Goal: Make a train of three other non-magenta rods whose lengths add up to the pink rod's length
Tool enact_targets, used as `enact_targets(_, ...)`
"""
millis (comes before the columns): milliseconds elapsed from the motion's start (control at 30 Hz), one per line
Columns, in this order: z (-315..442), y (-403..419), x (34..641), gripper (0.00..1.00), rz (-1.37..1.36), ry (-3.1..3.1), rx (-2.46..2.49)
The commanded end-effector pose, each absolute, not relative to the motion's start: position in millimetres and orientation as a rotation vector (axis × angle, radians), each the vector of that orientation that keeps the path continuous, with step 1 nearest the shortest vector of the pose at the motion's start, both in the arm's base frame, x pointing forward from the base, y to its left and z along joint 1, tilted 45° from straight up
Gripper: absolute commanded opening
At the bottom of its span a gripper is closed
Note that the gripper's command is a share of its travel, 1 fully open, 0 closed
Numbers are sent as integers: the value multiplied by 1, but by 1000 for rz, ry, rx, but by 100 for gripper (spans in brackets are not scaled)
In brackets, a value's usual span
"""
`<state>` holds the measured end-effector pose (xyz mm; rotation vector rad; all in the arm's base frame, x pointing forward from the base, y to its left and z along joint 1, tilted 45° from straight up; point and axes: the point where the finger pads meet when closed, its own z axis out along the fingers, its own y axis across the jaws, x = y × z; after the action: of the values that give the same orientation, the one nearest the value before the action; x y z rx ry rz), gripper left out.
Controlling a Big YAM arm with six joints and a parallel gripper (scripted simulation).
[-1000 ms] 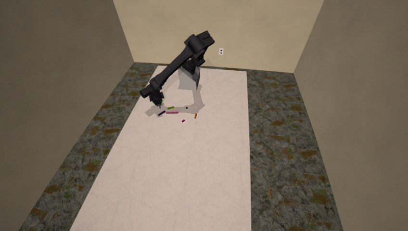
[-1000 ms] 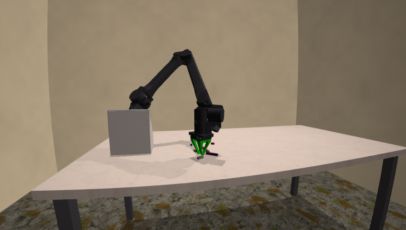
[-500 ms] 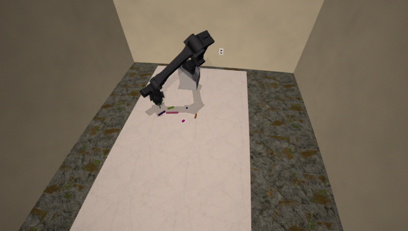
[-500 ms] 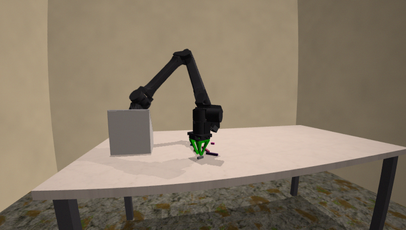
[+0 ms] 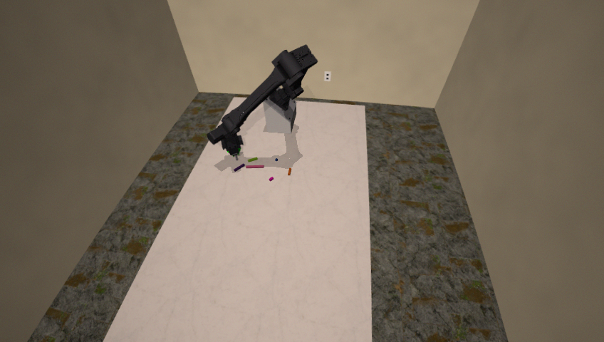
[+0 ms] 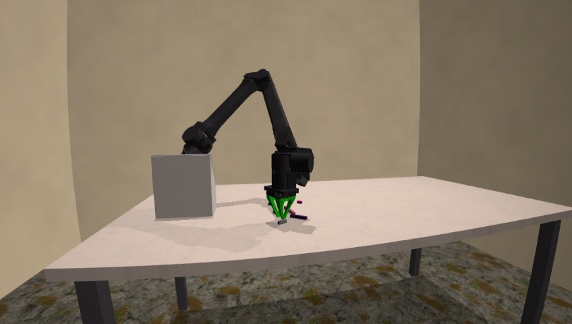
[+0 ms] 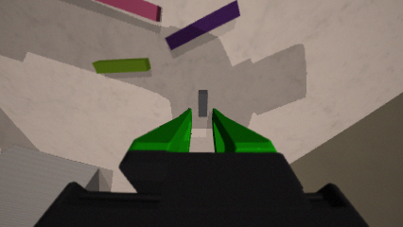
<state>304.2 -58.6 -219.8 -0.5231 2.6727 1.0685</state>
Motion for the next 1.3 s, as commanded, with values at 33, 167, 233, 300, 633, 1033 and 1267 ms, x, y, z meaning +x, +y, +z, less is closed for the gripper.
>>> enact_targets(33,-221,-63,301,23,1060,2669,-508)
enact_targets(167,-221,-63,301,23,1060,2669,-508)
enact_targets(233,-221,-63,301,23,1060,2669,-508)
enact_targets(300,-221,-63,301,23,1060,2669,-508)
enact_targets(633,-221,-63,301,23,1060,2669,-508)
enact_targets(1033,-222,-65,303,23,1058,2669,-510)
enact_targets(1267,-222,-66,304,23,1057,2669,-508)
